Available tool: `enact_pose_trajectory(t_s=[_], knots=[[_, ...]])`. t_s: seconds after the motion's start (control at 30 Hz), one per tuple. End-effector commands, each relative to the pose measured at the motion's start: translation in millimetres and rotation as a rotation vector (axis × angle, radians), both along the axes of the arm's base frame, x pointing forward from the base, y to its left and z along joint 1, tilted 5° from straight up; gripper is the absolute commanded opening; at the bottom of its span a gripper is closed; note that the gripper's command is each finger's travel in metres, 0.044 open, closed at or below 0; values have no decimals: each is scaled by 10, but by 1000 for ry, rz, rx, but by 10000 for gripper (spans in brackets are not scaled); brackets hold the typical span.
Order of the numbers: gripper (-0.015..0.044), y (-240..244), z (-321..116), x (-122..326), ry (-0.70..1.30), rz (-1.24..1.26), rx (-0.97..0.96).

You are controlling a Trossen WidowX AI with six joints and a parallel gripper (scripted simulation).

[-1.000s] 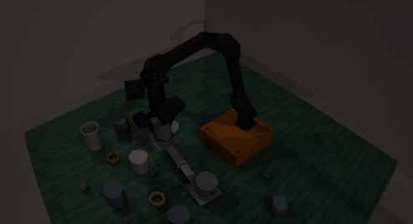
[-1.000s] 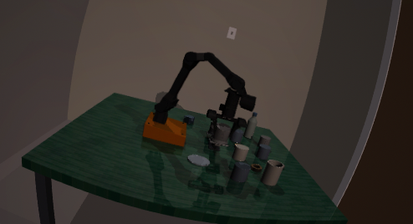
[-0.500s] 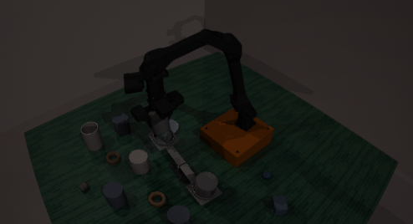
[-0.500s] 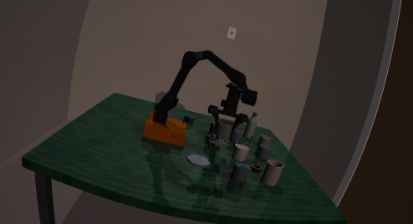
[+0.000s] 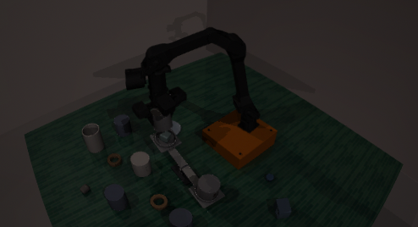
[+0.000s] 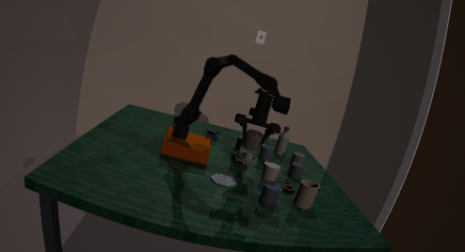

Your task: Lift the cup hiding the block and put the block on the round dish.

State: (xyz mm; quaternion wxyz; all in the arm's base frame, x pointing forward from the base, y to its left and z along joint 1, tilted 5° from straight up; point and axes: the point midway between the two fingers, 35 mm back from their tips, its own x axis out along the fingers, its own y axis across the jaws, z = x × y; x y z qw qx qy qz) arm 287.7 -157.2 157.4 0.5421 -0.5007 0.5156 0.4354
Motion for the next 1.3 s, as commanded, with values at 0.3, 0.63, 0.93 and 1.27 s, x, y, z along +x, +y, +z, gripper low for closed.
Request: enact_pose_trajectory(t_s=[0.3, 0.63, 0.93, 1.27], knots=[[0, 16, 206, -39, -12, 5, -11], [0, 25, 175, -46, 0, 0, 0], [0, 25, 175, -46, 0, 0, 0], [0, 25, 175, -46, 0, 0, 0]])
